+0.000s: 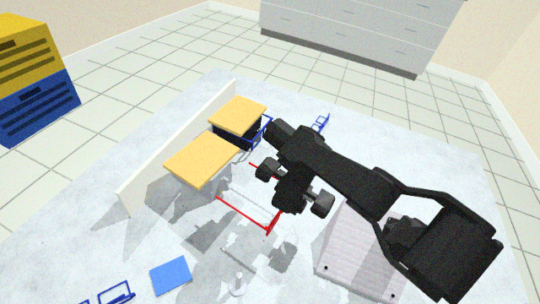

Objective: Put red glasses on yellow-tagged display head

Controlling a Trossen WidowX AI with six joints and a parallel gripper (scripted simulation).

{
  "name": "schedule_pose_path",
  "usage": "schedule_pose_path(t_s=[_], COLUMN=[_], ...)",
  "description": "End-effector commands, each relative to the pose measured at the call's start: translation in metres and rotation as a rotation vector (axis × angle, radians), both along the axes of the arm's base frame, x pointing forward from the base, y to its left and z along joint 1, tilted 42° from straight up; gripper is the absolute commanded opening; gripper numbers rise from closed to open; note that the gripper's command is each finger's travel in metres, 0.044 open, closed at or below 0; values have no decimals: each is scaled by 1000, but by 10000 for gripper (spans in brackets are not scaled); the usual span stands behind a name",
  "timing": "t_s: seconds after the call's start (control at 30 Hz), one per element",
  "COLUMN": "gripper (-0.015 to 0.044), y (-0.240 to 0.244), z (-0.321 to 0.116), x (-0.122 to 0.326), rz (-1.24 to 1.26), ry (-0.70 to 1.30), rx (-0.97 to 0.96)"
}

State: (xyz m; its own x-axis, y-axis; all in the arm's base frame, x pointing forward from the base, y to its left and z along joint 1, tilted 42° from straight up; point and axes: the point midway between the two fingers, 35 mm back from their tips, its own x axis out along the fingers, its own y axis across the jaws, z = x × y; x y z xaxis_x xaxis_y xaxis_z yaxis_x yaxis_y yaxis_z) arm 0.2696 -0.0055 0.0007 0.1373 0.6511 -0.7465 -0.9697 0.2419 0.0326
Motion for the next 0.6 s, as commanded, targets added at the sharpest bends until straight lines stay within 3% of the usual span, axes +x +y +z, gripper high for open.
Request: schedule_pose_path(t_s=[0.0, 0.57], gripper=[0, 0], y=[-1, -5], z=[0, -2], x=[8, 29], rz=[-7, -10], ry=[-12, -16], rx=[2, 1])
